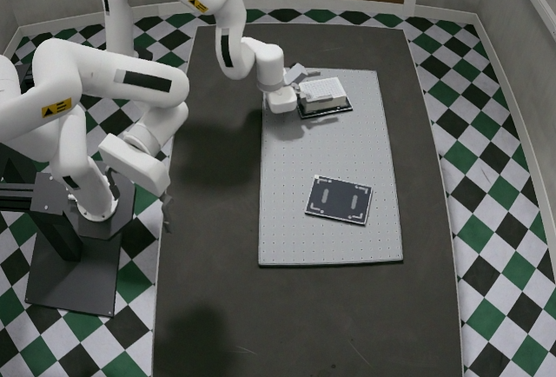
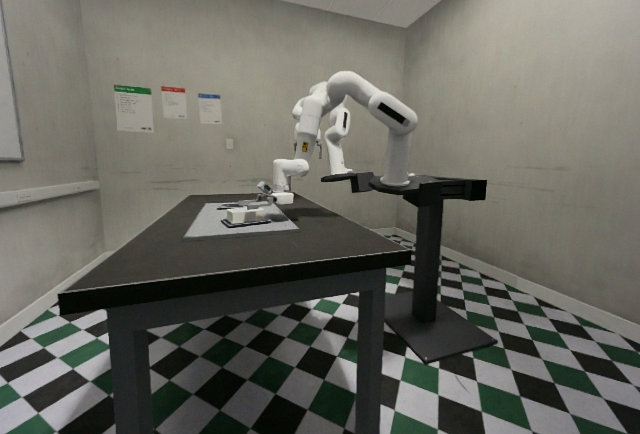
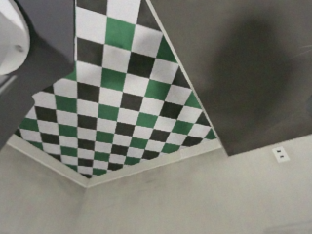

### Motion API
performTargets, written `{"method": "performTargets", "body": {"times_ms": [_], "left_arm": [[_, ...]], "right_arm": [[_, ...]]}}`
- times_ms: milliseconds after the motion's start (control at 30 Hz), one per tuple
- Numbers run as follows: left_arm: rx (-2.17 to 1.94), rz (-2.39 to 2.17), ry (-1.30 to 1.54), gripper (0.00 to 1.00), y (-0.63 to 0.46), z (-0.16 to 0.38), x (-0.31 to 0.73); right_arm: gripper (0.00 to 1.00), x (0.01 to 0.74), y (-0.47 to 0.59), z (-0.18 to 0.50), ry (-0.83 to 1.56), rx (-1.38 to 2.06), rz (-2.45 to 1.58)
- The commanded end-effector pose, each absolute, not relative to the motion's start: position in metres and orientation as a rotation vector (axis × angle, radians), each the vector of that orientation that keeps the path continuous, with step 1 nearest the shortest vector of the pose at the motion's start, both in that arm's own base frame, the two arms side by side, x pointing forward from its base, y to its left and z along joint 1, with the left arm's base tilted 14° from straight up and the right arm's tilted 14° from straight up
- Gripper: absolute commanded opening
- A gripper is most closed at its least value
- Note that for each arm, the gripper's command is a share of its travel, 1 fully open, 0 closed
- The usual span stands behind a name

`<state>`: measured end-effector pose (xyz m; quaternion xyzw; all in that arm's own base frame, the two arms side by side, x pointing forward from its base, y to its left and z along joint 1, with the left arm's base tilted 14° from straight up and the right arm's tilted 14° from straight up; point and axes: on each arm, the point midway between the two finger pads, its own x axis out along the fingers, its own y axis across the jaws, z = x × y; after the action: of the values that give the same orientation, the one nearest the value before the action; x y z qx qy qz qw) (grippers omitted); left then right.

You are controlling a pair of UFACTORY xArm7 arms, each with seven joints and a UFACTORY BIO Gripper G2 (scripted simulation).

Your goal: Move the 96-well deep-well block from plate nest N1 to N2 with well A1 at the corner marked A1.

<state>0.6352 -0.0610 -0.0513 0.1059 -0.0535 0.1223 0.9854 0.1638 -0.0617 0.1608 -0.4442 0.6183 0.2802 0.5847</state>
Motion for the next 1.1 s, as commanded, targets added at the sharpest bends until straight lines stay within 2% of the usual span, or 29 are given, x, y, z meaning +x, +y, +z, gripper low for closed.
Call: {"method": "performTargets", "body": {"times_ms": [0,1067], "left_arm": [[0.21,0.245,-0.113,0.37,-0.061,-0.057,0.638],[0.21,0.245,-0.113,0.37,-0.057,-0.074,0.639]], "right_arm": [[1.0,0.164,-0.061,0.161,1.441,-1.037,0.652],[1.0,0.164,-0.061,0.161,1.441,-1.037,0.652]]}}
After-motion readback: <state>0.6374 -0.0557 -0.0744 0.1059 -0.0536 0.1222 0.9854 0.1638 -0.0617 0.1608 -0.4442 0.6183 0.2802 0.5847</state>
